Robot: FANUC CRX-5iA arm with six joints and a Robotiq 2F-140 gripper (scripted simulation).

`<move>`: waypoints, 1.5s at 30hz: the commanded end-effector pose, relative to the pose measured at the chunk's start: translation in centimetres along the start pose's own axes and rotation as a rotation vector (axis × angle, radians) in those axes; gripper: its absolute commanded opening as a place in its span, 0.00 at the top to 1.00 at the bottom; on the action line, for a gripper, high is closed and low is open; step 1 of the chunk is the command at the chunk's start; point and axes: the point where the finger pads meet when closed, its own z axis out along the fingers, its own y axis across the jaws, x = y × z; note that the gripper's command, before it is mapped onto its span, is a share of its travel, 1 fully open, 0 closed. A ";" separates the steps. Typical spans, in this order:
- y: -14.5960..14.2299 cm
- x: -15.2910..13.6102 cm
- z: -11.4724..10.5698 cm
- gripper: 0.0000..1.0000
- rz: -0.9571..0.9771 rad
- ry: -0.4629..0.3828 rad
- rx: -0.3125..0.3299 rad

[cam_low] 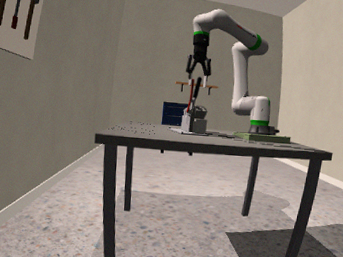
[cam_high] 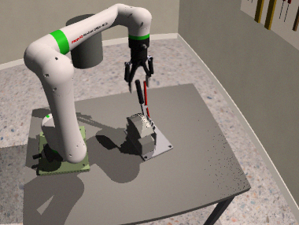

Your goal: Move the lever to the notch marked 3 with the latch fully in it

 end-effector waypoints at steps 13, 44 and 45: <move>0.0 0.0 0.4 0.43 0.000 0.000 -0.001; 0.0 0.0 0.4 1.00 0.000 0.000 -0.001; 0.0 0.0 0.4 1.00 0.000 0.000 -0.001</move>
